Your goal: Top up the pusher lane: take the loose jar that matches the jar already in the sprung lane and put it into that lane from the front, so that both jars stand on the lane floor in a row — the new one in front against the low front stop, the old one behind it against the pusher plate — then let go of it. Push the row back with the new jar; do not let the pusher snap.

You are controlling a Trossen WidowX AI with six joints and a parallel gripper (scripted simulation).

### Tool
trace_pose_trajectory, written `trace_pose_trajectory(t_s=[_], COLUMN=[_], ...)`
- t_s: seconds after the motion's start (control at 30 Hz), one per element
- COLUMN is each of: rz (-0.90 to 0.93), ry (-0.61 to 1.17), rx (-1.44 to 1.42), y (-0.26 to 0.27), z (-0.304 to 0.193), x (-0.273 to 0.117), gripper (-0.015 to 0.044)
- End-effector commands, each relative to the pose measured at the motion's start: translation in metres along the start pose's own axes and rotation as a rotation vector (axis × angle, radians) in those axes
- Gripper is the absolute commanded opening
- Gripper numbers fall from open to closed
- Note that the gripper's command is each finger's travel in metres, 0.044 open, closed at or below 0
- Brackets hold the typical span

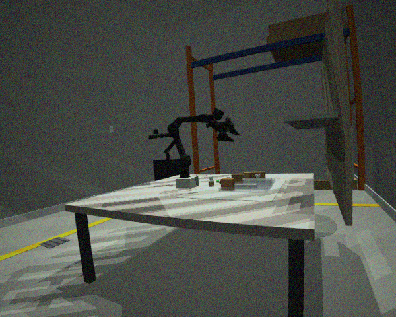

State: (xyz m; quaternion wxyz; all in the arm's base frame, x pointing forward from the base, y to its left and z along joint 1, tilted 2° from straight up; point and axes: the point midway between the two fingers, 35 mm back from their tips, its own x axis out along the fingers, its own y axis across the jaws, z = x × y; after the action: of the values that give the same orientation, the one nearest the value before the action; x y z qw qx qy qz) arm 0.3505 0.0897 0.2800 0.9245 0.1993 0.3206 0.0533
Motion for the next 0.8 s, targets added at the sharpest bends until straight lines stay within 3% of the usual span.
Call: trace_pose_trajectory(t_s=[0.0,0.2,0.4,0.77], rz=[-0.105,-0.239,-0.335,-0.345], ry=[0.222,0.535,0.852,0.888], rx=[-0.081,-0.204,-0.321,-0.334], y=[-0.028,-0.076,-0.112,-0.114], z=[-0.068,-0.154,-0.231,-0.243], x=[0.016,0.013,-0.013,-0.017], gripper=[0.044,0.044,0.044,0.044])
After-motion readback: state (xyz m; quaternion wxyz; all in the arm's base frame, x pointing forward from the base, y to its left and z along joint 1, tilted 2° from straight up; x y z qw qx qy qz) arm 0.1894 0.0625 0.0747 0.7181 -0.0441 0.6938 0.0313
